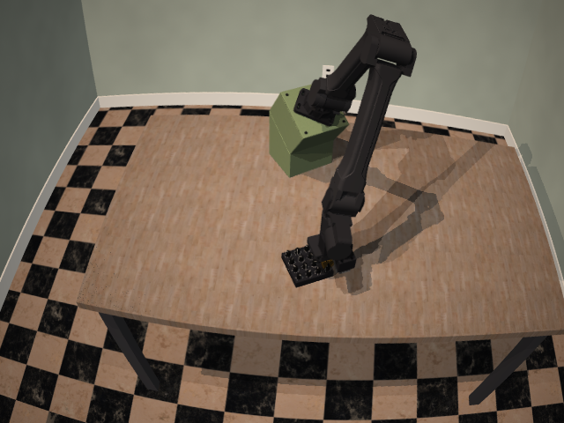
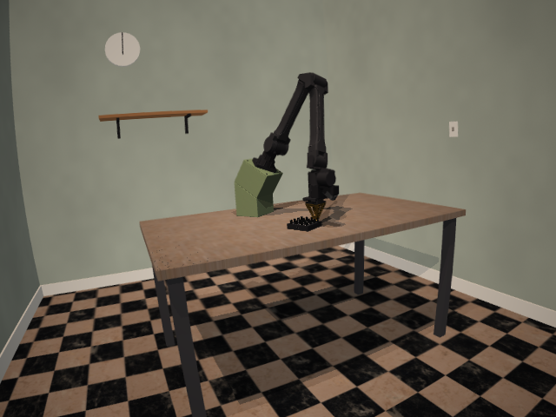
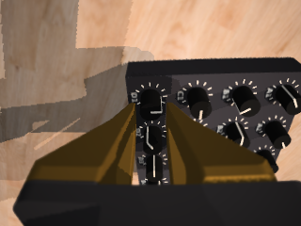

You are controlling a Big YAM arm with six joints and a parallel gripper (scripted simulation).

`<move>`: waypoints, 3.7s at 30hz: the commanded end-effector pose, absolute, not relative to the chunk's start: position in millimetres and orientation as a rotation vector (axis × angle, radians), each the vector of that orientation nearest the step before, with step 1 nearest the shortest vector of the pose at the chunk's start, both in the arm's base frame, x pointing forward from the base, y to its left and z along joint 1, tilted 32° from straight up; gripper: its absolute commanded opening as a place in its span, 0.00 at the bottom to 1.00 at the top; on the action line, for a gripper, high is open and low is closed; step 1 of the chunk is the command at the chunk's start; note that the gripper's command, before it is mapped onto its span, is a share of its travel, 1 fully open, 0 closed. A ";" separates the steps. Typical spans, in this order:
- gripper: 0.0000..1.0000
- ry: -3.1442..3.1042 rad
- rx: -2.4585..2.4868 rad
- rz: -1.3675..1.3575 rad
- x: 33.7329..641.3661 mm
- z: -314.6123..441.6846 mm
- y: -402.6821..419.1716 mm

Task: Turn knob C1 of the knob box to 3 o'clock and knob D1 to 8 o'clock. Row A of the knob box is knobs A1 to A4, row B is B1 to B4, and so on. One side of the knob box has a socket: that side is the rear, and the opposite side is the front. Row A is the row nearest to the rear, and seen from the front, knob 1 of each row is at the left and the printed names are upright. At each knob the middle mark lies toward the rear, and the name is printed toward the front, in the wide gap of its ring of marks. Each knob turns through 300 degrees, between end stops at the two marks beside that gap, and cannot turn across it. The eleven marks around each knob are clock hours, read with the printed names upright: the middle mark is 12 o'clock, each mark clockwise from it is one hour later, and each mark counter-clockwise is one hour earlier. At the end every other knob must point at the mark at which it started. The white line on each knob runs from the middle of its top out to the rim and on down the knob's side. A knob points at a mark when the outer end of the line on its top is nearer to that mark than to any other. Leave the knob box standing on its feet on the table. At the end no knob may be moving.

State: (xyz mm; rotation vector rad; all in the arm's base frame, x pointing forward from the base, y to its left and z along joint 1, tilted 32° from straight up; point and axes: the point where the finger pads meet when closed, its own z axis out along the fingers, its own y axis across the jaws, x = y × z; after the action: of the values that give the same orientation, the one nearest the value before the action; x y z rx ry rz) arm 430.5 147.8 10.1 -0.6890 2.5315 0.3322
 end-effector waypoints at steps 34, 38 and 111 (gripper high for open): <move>0.08 2.496 -0.686 0.328 442.0 19.5 153.7; 0.08 2.496 -0.686 0.328 442.0 19.5 153.7; 0.08 1.945 -1.656 0.004 441.0 19.1 154.6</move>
State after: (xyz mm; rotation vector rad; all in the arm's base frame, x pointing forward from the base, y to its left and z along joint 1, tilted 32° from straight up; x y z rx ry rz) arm 430.7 147.4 9.9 -1.5492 2.0727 0.0574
